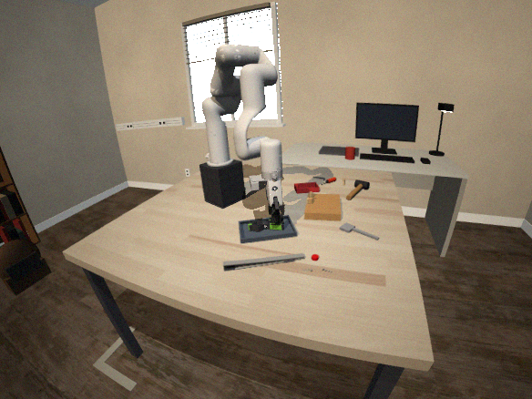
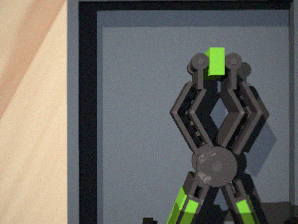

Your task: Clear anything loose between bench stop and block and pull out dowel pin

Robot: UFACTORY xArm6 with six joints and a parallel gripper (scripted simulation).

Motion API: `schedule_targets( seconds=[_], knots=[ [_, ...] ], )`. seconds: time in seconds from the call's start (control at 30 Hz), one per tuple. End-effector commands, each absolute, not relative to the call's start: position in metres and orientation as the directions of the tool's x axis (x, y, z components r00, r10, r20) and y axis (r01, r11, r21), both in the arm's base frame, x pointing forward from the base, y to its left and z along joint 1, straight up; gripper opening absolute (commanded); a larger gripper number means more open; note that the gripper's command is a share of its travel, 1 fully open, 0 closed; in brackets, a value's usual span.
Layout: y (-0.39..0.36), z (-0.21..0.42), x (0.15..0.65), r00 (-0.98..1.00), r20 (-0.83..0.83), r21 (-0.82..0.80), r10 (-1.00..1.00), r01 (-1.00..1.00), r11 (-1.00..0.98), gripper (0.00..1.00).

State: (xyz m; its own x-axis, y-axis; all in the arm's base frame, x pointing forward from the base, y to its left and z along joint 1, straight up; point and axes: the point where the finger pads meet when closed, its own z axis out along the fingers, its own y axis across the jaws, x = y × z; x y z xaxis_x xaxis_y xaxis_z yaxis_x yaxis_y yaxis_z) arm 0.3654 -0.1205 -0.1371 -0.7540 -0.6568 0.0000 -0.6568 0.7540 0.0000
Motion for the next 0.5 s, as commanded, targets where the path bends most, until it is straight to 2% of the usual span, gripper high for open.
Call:
schedule_targets(
  seconds=[0.0,0.47],
  knots=[
    [-0.1209,-0.1367,0.3667,-0.754,-0.002,-0.003,-0.657,-0.657,0.754,0.72],
    [-0.1209,-0.144,0.3667,-0.754,-0.002,-0.003,-0.657,-0.657,0.754,0.72]
  ],
)
